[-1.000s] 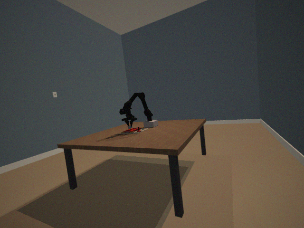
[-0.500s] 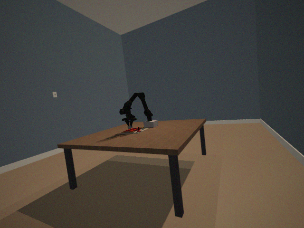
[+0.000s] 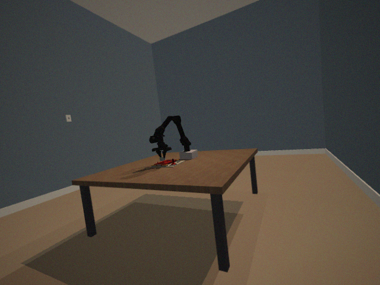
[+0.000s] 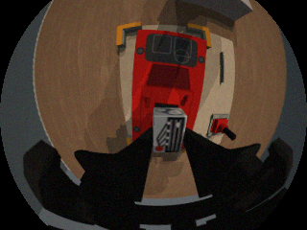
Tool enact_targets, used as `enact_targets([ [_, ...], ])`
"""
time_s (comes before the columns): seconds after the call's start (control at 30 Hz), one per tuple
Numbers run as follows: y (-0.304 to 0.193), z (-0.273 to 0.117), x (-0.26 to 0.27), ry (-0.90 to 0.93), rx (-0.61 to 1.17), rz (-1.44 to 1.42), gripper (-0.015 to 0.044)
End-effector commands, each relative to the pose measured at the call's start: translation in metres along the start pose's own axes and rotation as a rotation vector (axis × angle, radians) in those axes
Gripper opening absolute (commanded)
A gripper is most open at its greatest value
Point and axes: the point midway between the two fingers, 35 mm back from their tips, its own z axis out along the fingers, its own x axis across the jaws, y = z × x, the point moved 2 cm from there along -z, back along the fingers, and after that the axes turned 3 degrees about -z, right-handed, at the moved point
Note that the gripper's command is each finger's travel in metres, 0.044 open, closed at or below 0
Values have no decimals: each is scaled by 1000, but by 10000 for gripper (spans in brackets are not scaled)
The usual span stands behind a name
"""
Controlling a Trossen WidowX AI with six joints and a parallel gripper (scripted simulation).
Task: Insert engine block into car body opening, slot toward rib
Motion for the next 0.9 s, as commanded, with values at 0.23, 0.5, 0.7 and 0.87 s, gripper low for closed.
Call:
enact_targets([
  [0.23,-2,-1,0,-3,6,66,158],
  [0.5,-2,-1,0,-3,5,216,158],
  [0.7,-2,-1,0,-3,5,196,158],
  [0.87,-2,-1,0,-3,6,106,158],
])
